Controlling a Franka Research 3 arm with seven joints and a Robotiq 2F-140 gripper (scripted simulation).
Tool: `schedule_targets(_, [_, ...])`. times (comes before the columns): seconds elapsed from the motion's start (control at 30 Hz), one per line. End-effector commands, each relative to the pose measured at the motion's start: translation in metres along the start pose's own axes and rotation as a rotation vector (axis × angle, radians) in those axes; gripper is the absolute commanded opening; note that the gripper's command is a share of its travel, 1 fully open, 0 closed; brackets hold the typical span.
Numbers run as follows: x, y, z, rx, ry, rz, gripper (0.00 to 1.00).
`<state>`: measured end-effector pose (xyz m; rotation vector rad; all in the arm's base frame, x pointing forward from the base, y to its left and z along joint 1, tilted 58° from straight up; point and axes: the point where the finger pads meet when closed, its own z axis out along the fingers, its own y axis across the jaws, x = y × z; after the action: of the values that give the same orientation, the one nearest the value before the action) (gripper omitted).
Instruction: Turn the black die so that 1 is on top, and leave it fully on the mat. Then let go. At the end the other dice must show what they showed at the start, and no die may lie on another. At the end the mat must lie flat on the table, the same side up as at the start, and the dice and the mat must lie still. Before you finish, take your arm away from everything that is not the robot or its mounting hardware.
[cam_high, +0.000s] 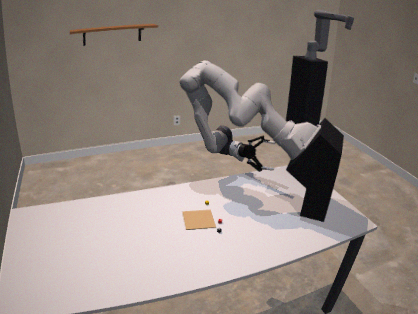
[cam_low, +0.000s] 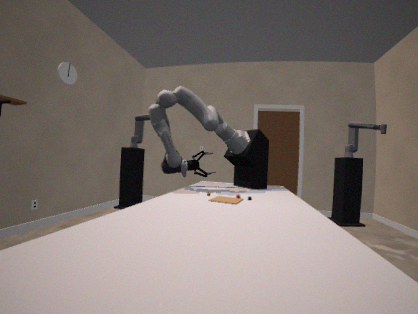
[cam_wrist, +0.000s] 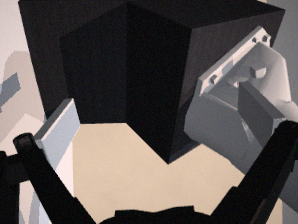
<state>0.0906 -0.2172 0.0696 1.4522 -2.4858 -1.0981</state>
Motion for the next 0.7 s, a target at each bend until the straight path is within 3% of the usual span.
schedule_targets(0.0, [0.005,-0.005,-0.008,-0.005,0.104,-0.139,1.0])
schedule_targets(0.23, [0.003,-0.013,-0.025,-0.025,0.263,-0.289,1.0])
schedule_targets(0.3, [0.003,-0.013,-0.025,-0.025,0.263,-0.289,1.0])
schedule_targets(0.37, [0.001,-0.017,-0.033,-0.036,0.338,-0.361,1.0])
schedule_targets(0.67, [-0.008,-0.03,-0.055,-0.062,0.518,-0.535,1.0])
